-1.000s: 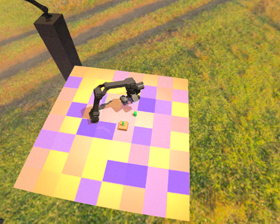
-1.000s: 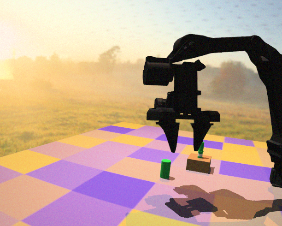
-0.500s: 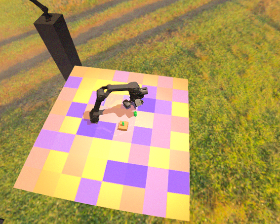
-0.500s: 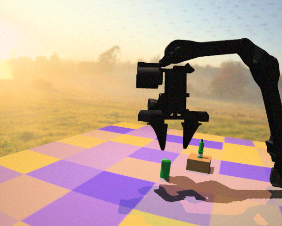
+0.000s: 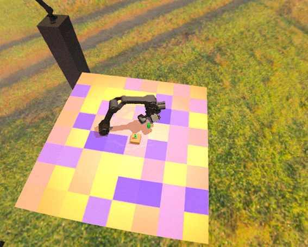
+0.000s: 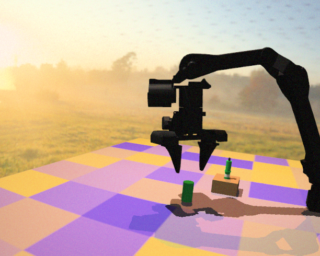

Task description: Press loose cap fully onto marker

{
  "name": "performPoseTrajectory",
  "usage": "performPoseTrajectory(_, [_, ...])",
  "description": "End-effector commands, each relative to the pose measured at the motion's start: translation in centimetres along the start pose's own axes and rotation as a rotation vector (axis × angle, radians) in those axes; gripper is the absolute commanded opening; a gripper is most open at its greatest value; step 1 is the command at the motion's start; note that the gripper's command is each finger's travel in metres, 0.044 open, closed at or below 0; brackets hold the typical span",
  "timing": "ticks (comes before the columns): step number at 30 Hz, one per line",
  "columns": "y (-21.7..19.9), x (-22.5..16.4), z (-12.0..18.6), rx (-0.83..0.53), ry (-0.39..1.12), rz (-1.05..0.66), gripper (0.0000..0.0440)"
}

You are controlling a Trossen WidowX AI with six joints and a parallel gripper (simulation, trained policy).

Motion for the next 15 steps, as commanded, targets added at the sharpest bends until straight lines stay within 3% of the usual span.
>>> performPoseTrajectory(1, [0.3,0.9,-0.9,-0.016,-0.011,0.005,0.0313])
performPoseTrajectory(15, [0.0,2.2,-4.5,-0.080,-0.008,0.038,0.0291])
Point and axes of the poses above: the point midway between the two fingers, 35 mm back from their tips, its own z axis back along the fingers, its own y axis across the jaws, x = y × z, the point moved 2 cm from there along z, back along the fingers, and after that the axes turned 15 degrees about -z, right-handed, at the moved point
